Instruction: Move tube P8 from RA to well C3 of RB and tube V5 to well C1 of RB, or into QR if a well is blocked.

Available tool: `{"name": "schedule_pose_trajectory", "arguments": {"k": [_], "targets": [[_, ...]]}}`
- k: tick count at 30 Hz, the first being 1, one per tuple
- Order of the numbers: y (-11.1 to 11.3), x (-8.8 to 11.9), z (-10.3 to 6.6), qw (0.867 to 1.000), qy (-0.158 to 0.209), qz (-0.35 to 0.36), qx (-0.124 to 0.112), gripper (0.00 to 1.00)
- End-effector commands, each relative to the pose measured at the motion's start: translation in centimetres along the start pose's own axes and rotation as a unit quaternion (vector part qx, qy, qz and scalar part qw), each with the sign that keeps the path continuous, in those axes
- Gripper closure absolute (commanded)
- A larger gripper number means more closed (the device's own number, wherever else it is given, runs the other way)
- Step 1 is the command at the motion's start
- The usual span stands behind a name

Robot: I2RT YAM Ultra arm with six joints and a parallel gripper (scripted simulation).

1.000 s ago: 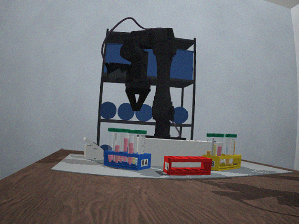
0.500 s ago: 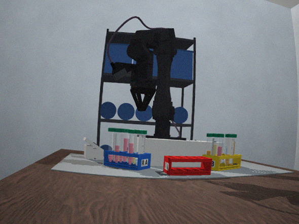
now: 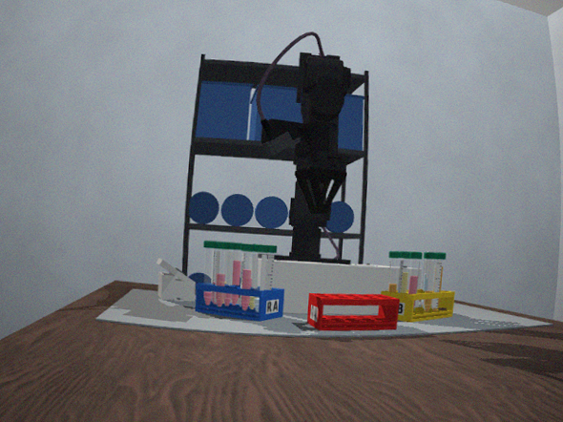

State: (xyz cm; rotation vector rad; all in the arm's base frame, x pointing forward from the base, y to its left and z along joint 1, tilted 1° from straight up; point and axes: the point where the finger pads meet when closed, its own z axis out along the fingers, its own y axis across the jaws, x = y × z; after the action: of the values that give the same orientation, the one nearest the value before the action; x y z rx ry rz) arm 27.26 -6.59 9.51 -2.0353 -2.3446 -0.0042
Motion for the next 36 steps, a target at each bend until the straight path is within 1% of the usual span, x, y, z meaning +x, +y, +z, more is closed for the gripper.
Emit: {"name": "schedule_pose_trajectory", "arguments": {"k": [1, 3, 5, 6, 7, 8, 9, 10, 11, 16, 17, 18, 20, 22, 23, 25, 27, 30, 32, 36], "targets": [[2.2, 1.3, -0.6, 0.999, -0.008, 0.030, -0.014, 0.70], [2.9, 2.5, -0.6, 0.999, -0.007, 0.030, -0.014, 0.70], [2.9, 2.5, -0.6, 0.999, -0.007, 0.030, -0.014, 0.70], [2.9, 3.0, -0.5, 0.999, -0.008, 0.030, -0.006, 0.70], [3.2, 3.6, -0.5, 0.999, -0.008, 0.030, -0.007, 0.70], [3.3, 3.7, -0.5, 0.999, -0.008, 0.030, -0.006, 0.70], [3.0, 3.0, -0.5, 0.999, -0.008, 0.034, -0.007, 0.70], [2.6, 2.2, -1.5, 0.999, -0.012, 0.040, -0.023, 0.70], [1.3, 2.0, -0.5, 0.999, -0.007, 0.033, -0.004, 0.70], [-0.5, -0.4, -0.6, 0.999, -0.006, 0.033, -0.001, 0.70], [-0.3, -1.1, -1.1, 0.999, -0.010, 0.033, -0.011, 0.70], [-0.5, -1.6, -1.3, 0.999, -0.011, 0.032, -0.013, 0.70], [-1.8, -2.2, -0.7, 0.999, -0.006, 0.033, -0.001, 0.70], [-1.8, -2.2, -0.7, 0.999, -0.006, 0.033, -0.001, 0.70], [-1.3, -2.8, -1.4, 0.999, -0.007, 0.032, -0.015, 0.70], [-2.5, -3.3, -0.8, 0.999, -0.002, 0.033, -0.004, 0.70], [-3.2, -4.2, -0.7, 0.999, -0.003, 0.033, -0.002, 0.70], [-3.3, -6.1, -1.6, 0.999, -0.015, 0.032, -0.017, 0.70], [-3.7, -7.1, -1.9, 0.999, -0.018, 0.032, -0.020, 0.70], [-4.9, -8.8, -1.9, 0.999, -0.017, 0.032, -0.018, 0.70]]}}
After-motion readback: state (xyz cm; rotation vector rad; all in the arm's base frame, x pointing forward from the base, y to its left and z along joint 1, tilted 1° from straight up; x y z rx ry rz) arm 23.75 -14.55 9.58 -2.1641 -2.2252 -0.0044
